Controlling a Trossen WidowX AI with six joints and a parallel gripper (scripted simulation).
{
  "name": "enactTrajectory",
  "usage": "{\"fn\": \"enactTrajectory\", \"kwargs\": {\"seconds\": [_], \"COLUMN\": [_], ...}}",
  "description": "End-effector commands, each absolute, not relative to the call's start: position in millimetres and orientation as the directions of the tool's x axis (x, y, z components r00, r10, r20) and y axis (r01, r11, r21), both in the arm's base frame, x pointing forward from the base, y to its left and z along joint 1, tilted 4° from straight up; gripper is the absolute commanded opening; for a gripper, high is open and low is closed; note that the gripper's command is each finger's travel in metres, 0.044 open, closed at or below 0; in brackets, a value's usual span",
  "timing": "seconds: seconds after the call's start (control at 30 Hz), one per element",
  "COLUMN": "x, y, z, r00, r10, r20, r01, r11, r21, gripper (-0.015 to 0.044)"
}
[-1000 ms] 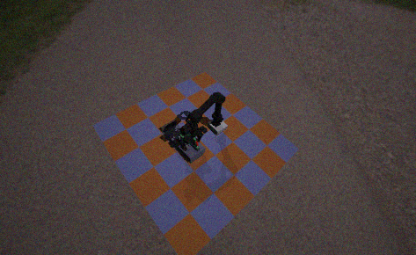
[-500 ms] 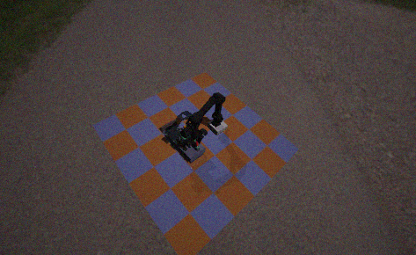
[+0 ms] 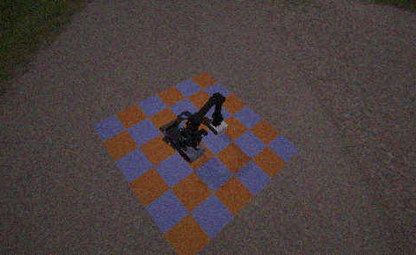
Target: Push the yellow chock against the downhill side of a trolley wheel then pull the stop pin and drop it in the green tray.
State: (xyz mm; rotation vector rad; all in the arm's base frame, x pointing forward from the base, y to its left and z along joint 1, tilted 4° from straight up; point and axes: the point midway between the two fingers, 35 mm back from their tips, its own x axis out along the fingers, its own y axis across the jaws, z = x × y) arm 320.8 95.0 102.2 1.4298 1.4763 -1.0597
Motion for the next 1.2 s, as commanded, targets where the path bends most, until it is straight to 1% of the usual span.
{"fn": "enactTrajectory", "kwargs": {"seconds": [0.0,1.17], "x": [321,320], "y": [95,88], "z": [103,128], "r00": [-0.034,-0.035], "r10": [0.324,0.329], "r20": [-0.946,-0.944], "r01": [0.999,0.999], "r11": [0.008,0.003], "r21": [-0.033,-0.036], "gripper": [0.0,0.0]}}
